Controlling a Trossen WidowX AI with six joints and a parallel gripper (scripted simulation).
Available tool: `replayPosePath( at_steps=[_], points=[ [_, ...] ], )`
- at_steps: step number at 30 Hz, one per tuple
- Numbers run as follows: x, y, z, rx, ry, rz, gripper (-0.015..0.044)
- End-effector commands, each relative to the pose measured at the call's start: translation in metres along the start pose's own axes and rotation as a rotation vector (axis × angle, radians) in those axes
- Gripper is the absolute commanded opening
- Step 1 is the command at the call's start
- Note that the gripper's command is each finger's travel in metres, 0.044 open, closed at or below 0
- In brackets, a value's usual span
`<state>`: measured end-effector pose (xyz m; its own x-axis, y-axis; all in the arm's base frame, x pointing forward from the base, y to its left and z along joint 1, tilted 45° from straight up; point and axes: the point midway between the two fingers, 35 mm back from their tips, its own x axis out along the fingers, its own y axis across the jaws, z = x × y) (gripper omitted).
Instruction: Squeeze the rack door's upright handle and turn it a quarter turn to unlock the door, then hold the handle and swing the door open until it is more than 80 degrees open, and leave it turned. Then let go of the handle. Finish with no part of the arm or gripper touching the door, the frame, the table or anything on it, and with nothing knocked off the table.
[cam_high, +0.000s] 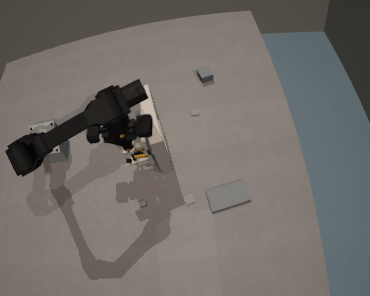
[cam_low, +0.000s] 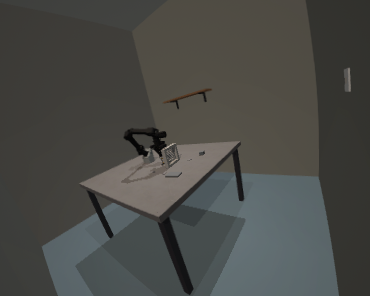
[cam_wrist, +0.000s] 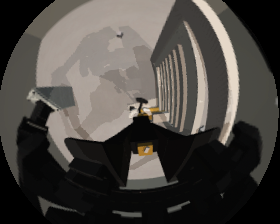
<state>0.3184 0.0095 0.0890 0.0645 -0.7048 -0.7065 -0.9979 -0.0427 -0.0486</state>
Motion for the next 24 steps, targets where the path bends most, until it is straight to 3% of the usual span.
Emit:
replayPosePath(
  at_steps=[1,24],
  points=[
    [0.0,0.003,0.002,0.089,-0.007,-0.004,0.0019],
    [0.001,0.042,0.023,0.465,-0.008,-0.001,0.0019]
  ],
)
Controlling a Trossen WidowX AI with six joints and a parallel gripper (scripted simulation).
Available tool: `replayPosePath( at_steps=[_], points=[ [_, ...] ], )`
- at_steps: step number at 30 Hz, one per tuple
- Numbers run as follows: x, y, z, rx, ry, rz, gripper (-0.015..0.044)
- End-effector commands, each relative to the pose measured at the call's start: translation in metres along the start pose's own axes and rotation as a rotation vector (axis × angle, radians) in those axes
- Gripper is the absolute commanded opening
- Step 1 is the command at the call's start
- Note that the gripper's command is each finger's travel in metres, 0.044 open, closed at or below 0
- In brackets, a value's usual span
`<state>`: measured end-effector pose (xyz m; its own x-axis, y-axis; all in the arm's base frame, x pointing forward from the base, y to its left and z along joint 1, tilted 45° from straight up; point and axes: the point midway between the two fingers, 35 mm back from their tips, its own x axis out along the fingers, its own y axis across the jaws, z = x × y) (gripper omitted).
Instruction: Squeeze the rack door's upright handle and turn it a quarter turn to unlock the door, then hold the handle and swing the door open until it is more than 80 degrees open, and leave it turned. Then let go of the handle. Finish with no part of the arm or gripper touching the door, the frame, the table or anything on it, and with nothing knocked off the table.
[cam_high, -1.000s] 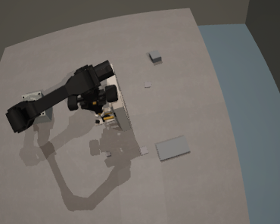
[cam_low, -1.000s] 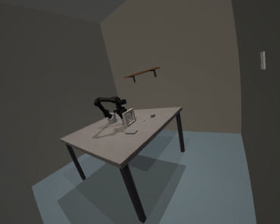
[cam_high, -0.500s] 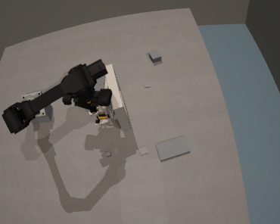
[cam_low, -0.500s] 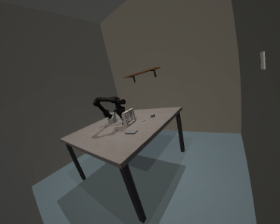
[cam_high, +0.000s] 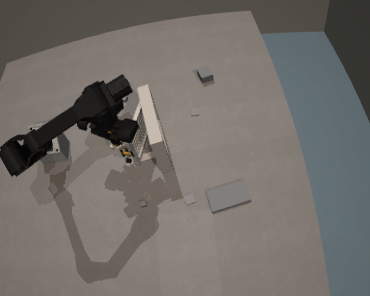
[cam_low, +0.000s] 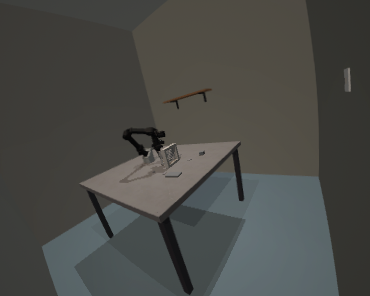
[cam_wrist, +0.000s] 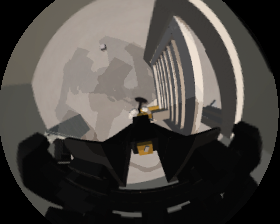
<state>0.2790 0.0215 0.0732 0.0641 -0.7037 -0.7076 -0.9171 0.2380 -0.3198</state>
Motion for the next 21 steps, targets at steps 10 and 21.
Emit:
replayPosePath(
  at_steps=[10,21],
  points=[
    [0.0,0.023,0.008,0.213,-0.007,0.001,0.0019],
    [0.0,0.042,0.019,0.373,-0.008,0.002,0.0019]
  ],
)
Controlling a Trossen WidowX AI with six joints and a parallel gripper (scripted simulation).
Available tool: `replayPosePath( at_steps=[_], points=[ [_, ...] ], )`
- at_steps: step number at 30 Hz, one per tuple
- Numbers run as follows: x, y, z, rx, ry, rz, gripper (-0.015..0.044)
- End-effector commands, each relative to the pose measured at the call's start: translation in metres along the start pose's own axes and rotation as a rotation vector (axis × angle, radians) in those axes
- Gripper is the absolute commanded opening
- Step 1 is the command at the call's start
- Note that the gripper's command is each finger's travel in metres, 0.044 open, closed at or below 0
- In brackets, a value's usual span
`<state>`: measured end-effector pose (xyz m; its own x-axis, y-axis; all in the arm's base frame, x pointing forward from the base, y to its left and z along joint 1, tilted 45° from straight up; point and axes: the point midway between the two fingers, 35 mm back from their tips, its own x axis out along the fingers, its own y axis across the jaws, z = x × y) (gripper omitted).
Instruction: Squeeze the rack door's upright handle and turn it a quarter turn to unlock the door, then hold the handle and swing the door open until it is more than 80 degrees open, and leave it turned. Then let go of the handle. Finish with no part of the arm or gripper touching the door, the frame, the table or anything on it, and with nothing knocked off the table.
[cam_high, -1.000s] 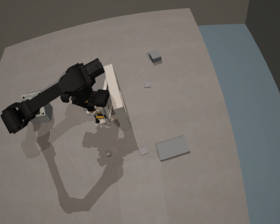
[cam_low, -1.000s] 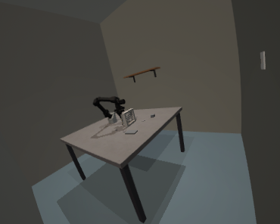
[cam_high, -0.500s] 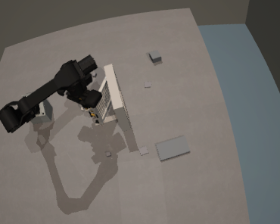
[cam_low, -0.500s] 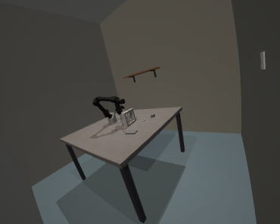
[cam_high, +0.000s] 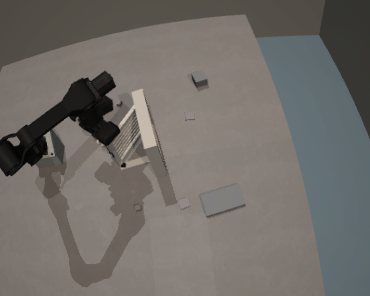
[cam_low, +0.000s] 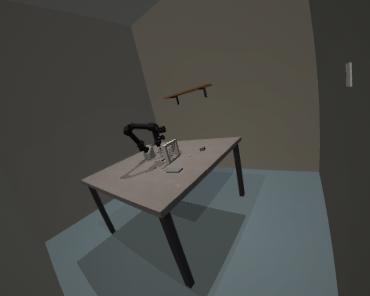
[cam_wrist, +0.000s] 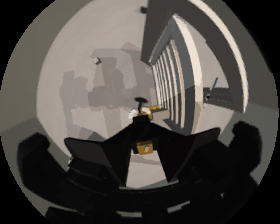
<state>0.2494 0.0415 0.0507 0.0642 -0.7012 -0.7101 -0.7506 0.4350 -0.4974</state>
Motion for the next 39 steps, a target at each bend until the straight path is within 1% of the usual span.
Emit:
replayPosePath(
  at_steps=[1,20,39],
  points=[
    [0.001,0.006,0.002,0.073,-0.005,0.001,0.0019],
    [0.0,0.041,0.017,0.349,-0.005,0.003,0.0019],
    [0.0,0.072,0.042,0.641,-0.006,0.006,0.0019]
  ],
)
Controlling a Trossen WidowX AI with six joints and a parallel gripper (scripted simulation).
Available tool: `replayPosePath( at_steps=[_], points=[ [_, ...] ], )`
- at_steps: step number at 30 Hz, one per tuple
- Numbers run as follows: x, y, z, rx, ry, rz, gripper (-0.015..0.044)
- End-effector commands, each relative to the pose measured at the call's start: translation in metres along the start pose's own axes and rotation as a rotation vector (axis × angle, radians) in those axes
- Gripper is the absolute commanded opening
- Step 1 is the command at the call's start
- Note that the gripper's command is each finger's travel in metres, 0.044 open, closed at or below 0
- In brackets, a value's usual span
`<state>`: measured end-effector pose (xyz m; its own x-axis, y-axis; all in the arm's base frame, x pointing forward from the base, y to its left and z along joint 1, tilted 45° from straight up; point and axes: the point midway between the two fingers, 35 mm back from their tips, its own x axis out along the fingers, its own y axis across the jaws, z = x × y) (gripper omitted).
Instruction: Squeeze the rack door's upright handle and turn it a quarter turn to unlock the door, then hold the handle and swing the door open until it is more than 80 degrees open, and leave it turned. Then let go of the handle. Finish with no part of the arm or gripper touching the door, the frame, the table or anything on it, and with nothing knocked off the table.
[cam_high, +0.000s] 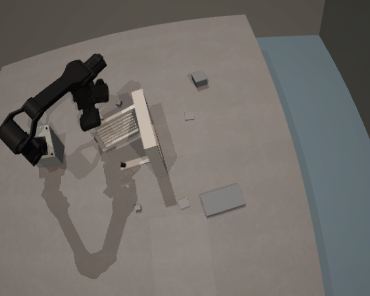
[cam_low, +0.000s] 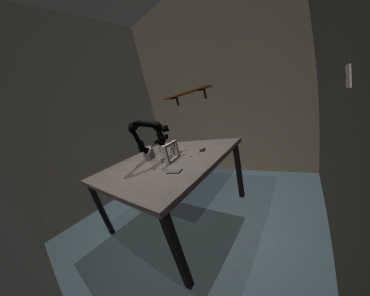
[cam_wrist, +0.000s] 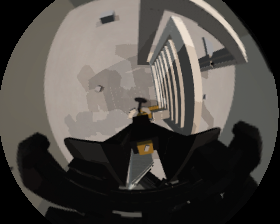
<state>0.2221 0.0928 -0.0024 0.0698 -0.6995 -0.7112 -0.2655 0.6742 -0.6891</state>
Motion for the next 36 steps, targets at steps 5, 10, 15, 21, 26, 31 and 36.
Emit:
replayPosePath(
  at_steps=[5,10,15,21,26,31,36],
  points=[
    [0.0,0.016,0.005,0.143,0.002,0.007,0.0019],
    [0.0,0.026,0.009,0.218,0.002,0.007,0.0019],
    [0.0,0.027,0.009,0.228,0.002,0.007,0.0019],
    [0.0,0.027,0.009,0.228,0.002,0.007,0.0019],
    [0.0,0.027,0.009,0.228,0.002,0.007,0.0019],
    [0.0,0.027,0.009,0.228,0.002,0.007,0.015],
    [0.0,0.027,0.009,0.228,0.002,0.007,0.0281]
  ],
)
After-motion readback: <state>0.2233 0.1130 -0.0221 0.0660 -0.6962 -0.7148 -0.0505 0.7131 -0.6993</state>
